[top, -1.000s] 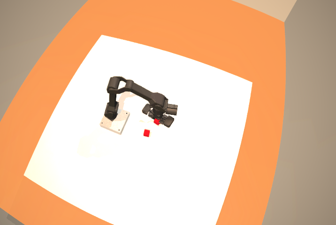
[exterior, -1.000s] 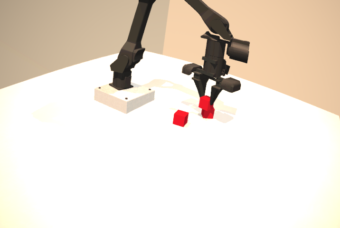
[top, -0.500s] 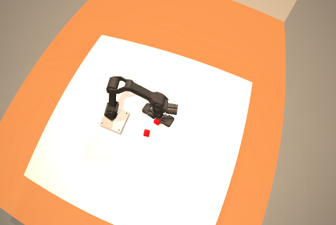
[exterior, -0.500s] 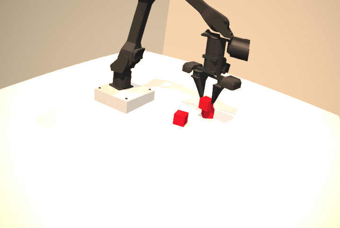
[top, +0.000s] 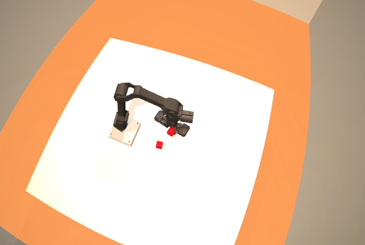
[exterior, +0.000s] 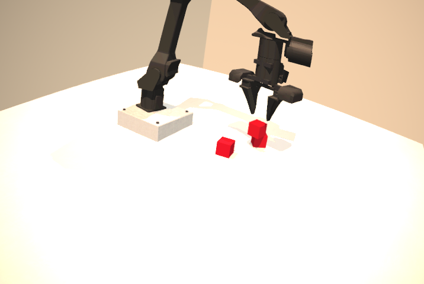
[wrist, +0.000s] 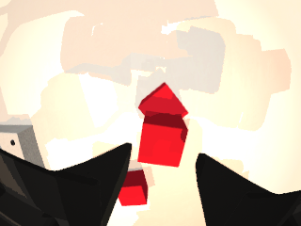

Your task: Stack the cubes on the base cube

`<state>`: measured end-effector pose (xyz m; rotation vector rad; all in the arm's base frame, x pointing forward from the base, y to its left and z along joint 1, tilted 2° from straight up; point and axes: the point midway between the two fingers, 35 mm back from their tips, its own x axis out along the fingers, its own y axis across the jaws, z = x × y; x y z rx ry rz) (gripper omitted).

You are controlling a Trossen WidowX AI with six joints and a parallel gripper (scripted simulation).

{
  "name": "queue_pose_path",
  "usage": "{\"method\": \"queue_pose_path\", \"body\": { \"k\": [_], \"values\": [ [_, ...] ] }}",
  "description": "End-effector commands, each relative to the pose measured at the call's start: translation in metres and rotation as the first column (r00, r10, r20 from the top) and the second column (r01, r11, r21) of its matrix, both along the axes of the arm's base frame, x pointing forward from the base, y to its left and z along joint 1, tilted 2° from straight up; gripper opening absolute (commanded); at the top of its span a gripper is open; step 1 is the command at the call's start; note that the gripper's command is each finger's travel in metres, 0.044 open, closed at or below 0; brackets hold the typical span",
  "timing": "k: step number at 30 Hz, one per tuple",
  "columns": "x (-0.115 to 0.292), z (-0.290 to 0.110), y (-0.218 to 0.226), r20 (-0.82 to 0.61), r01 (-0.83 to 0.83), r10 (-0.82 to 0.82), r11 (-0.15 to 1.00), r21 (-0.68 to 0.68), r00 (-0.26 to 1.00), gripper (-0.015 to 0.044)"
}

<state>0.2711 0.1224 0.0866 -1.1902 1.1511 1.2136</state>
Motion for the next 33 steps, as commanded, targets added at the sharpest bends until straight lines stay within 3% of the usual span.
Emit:
{"method": "queue_pose_path", "body": {
  "k": [1,9,18,25,33],
  "values": [
    [0.0,0.001,-0.003,-0.005,0.089,-0.089,0.996,0.001,0.996,0.0265],
    [-0.001,0.009,-0.022,-0.03,0.553,-0.552,0.833,0.004,0.833,0.0265],
    [-0.004,0.017,-0.041,-0.055,0.911,-0.909,0.413,-0.006,0.412,0.0265],
    [-0.007,0.024,-0.056,-0.069,1.0,-0.998,-0.009,-0.022,-0.01,0.0265],
    [-0.012,0.031,-0.073,-0.074,0.874,-0.871,-0.484,-0.044,-0.486,0.0265]
  ]
}}
